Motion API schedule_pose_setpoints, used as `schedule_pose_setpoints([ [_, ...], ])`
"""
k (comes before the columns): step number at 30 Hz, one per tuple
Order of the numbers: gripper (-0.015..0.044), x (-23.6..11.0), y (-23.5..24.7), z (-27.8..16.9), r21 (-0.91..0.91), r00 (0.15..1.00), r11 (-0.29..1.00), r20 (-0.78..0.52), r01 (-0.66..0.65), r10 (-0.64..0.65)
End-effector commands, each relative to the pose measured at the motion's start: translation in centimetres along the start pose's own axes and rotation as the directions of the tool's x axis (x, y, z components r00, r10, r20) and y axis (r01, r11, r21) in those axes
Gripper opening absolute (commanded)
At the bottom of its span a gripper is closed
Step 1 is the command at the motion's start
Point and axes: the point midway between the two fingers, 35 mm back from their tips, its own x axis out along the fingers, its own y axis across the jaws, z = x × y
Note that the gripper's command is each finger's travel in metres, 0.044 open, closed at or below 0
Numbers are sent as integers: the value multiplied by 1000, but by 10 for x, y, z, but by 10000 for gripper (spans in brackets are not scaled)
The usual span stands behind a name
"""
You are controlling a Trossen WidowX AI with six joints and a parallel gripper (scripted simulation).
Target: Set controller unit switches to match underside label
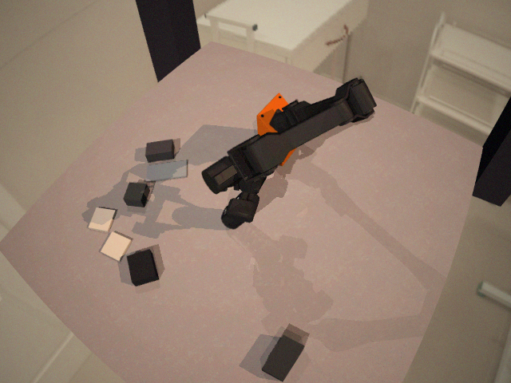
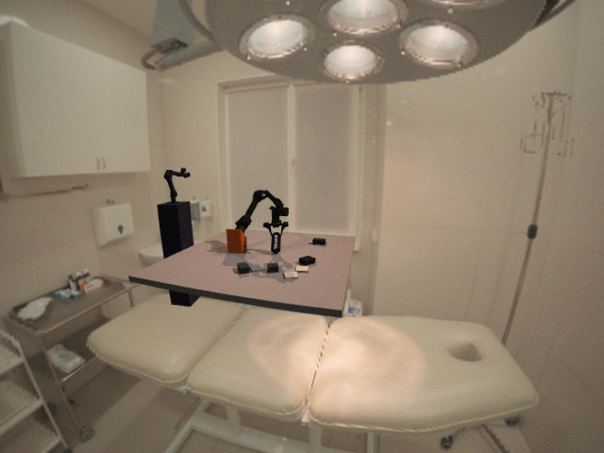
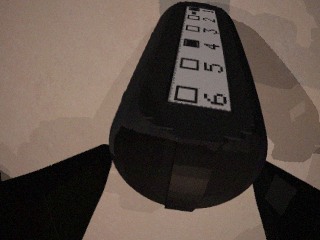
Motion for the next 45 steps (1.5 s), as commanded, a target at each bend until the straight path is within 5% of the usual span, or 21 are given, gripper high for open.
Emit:
schedule_pose_setpoints([
  [1,338,7,-4,-4,6,1000,1000,-8,15,-15],
  [45,338,27,-4,-33,6,1000,1000,-10,15,-15],
])
